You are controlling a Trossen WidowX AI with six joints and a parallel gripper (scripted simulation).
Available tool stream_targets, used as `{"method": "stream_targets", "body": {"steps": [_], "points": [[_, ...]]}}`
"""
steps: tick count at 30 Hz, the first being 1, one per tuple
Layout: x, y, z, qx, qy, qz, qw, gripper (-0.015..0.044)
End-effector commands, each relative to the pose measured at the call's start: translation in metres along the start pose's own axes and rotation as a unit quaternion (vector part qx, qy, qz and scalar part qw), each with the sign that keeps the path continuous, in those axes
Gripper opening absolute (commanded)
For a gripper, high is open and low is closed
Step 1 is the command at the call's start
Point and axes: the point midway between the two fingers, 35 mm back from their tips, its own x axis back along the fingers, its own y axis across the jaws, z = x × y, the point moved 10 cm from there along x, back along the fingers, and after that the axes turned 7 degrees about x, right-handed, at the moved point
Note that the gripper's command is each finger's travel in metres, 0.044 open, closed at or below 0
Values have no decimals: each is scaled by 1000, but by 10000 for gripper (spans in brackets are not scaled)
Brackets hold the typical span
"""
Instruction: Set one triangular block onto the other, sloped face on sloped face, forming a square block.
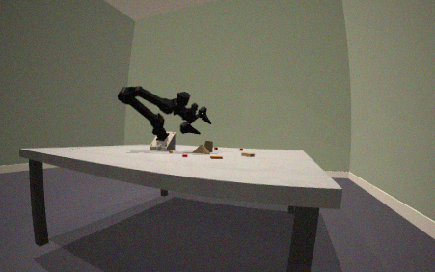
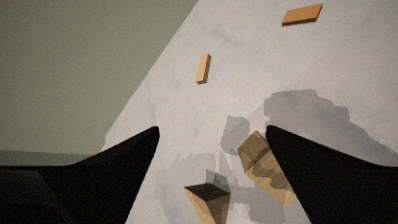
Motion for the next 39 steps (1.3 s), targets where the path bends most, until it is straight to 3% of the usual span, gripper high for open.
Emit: {"method": "stream_targets", "body": {"steps": [1,14,28,39], "points": [[16,-17,12,-352,31,24,935,440],[34,-35,26,-668,39,68,740,440],[47,-49,40,-888,13,109,446,440],[47,-49,41,-892,12,110,437,440]]}}
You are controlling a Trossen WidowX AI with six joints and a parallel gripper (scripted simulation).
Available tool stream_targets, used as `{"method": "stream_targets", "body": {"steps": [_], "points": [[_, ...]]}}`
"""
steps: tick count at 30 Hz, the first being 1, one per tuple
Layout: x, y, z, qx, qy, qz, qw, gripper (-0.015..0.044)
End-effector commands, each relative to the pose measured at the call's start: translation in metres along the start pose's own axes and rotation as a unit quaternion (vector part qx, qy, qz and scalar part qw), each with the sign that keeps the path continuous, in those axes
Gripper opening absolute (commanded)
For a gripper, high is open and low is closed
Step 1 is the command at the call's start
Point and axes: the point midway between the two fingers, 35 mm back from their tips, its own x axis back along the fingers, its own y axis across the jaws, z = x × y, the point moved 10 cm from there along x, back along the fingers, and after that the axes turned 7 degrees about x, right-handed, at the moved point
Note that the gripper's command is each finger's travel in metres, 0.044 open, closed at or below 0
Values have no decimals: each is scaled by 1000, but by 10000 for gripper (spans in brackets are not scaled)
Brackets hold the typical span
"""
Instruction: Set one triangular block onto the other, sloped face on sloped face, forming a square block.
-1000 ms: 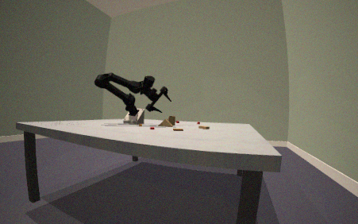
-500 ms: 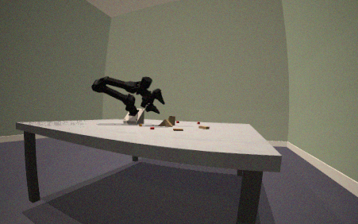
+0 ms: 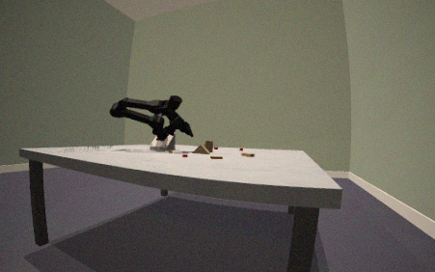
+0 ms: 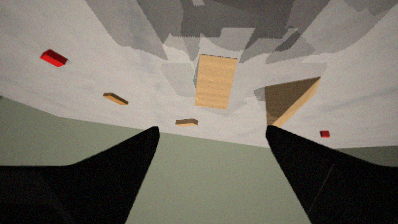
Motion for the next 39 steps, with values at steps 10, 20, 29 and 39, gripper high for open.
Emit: {"method": "stream_targets", "body": {"steps": [10,20,29,39], "points": [[-6,-4,-4,-72,-13,7,997,440],[-35,-3,4,-73,-14,11,997,440],[-62,-3,3,-74,-14,10,997,440],[-90,-6,-4,-73,-12,5,997,440]]}}
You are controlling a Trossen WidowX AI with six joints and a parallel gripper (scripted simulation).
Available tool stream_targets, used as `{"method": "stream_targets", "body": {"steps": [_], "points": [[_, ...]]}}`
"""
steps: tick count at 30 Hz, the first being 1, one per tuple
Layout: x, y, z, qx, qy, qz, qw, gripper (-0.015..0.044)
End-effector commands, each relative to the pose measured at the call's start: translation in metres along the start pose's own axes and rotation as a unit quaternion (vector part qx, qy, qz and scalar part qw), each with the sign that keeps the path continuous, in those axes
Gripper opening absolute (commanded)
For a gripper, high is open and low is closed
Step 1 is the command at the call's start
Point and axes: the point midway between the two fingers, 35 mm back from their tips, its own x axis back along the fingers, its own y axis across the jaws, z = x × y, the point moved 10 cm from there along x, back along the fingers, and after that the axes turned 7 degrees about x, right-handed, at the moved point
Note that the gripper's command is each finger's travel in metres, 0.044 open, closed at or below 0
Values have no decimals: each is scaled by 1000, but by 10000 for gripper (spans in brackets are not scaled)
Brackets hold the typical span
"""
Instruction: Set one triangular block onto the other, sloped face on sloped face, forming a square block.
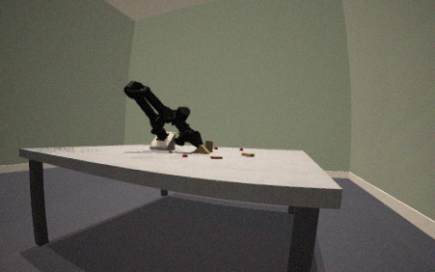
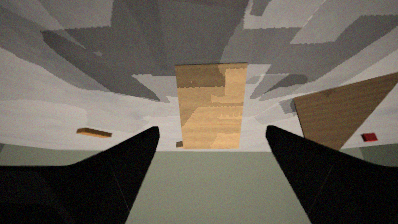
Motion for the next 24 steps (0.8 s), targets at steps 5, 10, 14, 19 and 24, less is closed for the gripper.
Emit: {"method": "stream_targets", "body": {"steps": [5,10,14,19,24], "points": [[-18,-2,-9,3,1,-3,1000,440],[-18,-1,-10,3,1,-3,1000,440],[-17,-1,-9,2,0,-3,1000,335],[-17,-1,-9,2,0,-3,1000,204],[-17,-1,-9,2,0,-3,1000,170]]}}
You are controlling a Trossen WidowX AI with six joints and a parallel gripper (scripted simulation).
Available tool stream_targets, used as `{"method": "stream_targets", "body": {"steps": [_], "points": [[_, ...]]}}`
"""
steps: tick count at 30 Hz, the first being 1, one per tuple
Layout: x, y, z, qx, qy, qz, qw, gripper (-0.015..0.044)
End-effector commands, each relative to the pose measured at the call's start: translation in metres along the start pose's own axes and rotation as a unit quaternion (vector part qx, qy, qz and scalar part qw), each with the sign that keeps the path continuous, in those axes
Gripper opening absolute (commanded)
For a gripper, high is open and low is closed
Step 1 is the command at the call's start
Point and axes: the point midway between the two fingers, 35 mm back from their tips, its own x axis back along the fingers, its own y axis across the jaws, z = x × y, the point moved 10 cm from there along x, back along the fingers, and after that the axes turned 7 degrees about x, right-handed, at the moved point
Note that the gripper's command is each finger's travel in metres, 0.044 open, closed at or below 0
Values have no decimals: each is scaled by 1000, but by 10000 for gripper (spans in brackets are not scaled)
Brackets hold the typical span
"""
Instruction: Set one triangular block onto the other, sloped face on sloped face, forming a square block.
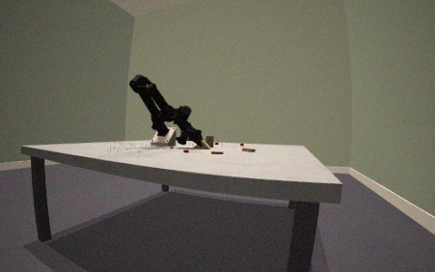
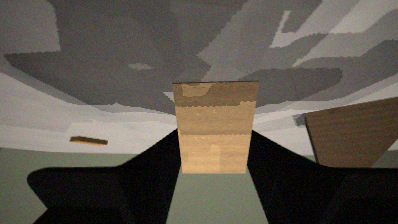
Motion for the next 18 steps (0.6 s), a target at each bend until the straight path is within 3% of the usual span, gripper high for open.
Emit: {"method": "stream_targets", "body": {"steps": [1,7,18], "points": [[0,0,0,-1,-1,0,1000,164],[2,0,5,-2,-2,1,1000,6],[27,3,43,-4,-4,8,1000,0]]}}
